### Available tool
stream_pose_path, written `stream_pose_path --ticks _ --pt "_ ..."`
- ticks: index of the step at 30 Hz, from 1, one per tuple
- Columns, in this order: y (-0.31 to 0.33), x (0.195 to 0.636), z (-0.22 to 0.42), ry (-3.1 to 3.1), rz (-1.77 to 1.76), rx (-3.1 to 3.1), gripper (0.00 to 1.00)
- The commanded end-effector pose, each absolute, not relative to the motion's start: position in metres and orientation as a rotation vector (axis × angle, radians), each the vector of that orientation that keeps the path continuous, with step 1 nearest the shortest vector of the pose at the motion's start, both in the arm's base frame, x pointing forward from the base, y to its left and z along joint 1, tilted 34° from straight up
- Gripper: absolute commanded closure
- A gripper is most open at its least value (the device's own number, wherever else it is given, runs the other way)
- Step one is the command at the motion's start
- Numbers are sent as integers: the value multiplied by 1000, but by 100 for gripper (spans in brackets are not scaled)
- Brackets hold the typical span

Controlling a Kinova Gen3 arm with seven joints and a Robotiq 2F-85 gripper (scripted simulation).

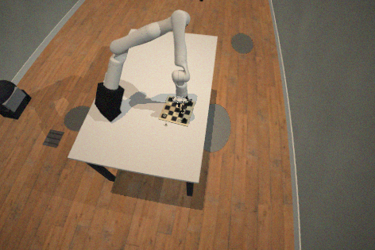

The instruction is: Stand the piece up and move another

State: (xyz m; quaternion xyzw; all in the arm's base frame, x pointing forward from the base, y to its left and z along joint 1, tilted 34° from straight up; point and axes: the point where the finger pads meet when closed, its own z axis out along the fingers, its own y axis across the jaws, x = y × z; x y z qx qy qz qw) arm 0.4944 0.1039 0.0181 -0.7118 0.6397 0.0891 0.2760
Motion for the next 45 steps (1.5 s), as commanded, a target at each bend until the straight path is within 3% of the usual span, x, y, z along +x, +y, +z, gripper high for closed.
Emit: stream_pose_path --ticks 1,45 --pt "105 494 15 1720 242 -1913 63" --pt "107 496 12 1720 242 -1913 63"
